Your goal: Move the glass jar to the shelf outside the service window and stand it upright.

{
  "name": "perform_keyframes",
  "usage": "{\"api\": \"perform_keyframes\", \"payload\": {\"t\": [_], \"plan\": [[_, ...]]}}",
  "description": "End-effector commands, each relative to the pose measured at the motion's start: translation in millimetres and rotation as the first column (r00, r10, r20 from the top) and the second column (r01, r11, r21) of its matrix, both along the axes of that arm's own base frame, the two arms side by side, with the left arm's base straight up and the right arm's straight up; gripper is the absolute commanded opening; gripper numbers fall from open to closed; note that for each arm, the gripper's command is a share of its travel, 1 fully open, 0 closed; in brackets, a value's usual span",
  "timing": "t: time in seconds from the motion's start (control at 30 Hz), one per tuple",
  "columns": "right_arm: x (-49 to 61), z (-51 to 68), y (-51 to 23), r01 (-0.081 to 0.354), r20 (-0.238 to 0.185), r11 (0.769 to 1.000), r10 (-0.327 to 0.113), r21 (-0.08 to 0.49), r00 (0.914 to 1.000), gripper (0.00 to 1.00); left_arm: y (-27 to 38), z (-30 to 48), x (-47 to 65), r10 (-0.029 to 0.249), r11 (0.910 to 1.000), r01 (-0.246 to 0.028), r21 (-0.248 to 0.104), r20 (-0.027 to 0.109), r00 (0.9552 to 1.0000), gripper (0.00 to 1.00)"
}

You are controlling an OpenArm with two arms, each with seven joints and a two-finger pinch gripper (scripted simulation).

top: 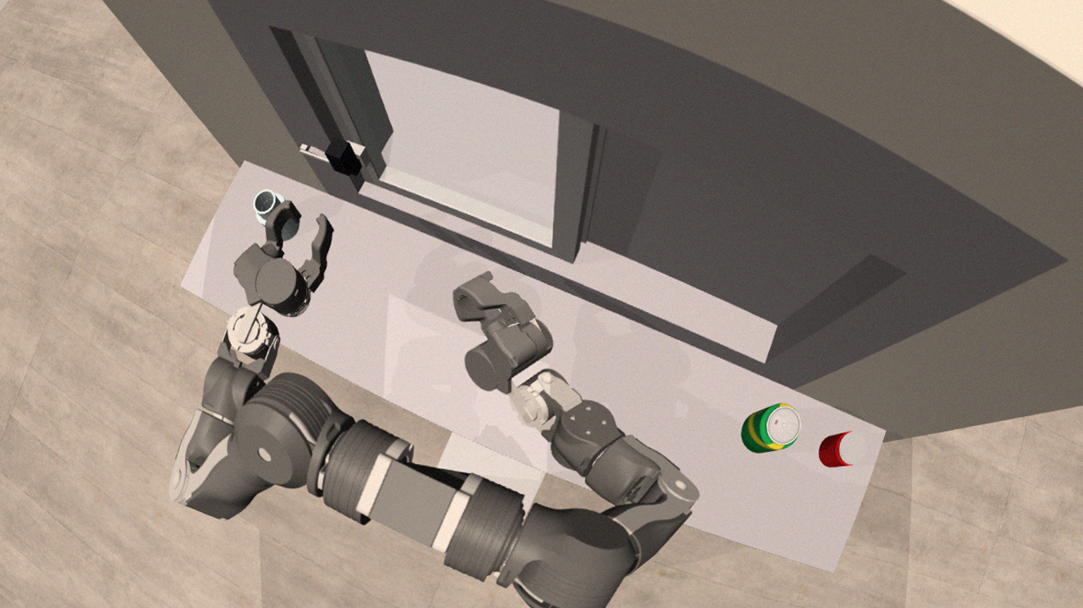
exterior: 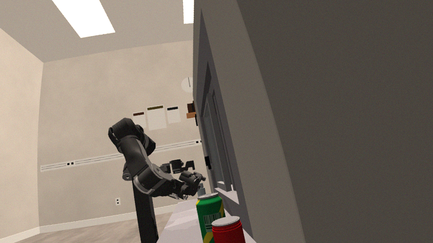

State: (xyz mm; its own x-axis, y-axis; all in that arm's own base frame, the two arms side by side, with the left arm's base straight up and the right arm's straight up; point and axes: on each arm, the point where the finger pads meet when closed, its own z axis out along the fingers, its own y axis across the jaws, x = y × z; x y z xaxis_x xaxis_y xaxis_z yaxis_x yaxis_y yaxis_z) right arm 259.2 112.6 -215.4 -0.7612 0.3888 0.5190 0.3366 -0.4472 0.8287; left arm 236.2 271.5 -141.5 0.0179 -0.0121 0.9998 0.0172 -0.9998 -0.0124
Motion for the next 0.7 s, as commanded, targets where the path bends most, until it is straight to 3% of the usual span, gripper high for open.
{"api": "perform_keyframes", "payload": {"t": [0.0, 0.17, 0.3, 0.4, 0.53, 0.6, 0.67], "plan": [[-0.6, 2.9, 0.4, 0.003, 0.043, 1.0, -0.002, -0.015, 0.9991, 0.0, -0.1, 1.0, 0.1, -0.001, 1.0, 0.001, 0.001, 0.003, 1.0, 0.3], [-1.8, 3.3, 1.2, -0.004, 0.053, 1.0, 0.005, -0.019, 0.9986, 0.0, -0.1, 1.0, 0.1, -0.001, 1.0, 0.001, 0.001, 0.003, 1.0, 0.3], [-14.0, 10.5, 6.6, -0.092, 0.064, 0.995, 0.09, 0.028, 0.9939, 0.0, -0.1, 1.0, 0.1, -0.001, 1.0, 0.001, 0.001, 0.003, 1.0, 0.3], [-30.2, 19.8, 11.4, -0.202, 0.084, 0.975, 0.195, 0.087, 0.9772, 0.0, -0.1, 1.0, 0.1, -0.001, 1.0, 0.001, 0.001, 0.003, 1.0, 0.3], [-49.6, 30.7, 13.9, -0.328, 0.115, 0.933, 0.313, 0.151, 0.9428, 0.0, -0.1, 1.0, 0.1, -0.001, 1.0, 0.001, 0.001, 0.003, 1.0, 0.3], [-54.4, 33.3, 14.1, -0.357, 0.123, 0.919, 0.34, 0.166, 0.9322, 0.0, -0.1, 1.0, 0.1, -0.001, 1.0, 0.001, 0.001, 0.003, 1.0, 0.3], [-55.0, 33.6, 14.1, -0.361, 0.124, 0.917, 0.344, 0.168, 0.9308, 0.0, -0.1, 1.0, 0.1, -0.001, 1.0, 0.001, 0.001, 0.003, 1.0, 0.3]]}}
